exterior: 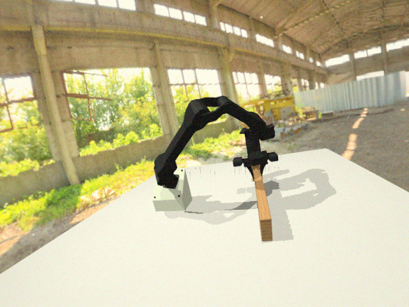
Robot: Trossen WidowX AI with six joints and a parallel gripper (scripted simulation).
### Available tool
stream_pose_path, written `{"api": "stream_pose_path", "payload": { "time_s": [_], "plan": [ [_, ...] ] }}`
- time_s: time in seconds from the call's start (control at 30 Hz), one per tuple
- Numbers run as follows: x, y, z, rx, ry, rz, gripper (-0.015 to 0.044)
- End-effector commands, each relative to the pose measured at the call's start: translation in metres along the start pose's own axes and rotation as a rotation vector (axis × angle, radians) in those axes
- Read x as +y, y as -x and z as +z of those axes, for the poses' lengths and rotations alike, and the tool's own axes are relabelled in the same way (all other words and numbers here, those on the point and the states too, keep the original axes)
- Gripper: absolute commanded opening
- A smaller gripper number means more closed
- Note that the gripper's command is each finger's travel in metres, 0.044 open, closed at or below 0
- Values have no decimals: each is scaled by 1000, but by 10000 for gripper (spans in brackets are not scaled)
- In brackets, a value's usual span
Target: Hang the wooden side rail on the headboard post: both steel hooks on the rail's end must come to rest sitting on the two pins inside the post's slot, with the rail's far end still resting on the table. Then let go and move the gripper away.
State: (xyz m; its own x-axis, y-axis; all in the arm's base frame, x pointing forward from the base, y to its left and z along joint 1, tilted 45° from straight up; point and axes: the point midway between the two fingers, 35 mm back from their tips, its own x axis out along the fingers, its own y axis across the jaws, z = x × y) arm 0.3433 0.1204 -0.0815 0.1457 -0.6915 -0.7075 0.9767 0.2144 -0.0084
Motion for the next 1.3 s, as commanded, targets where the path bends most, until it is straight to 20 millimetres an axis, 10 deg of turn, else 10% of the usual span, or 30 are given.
{"api": "stream_pose_path", "payload": {
  "time_s": [0.0, 1.27],
  "plan": [
    [2, 5, -4, 7, -2, 10, 0],
    [4, 7, -7, 7, -2, 10, 0]
  ]
}}
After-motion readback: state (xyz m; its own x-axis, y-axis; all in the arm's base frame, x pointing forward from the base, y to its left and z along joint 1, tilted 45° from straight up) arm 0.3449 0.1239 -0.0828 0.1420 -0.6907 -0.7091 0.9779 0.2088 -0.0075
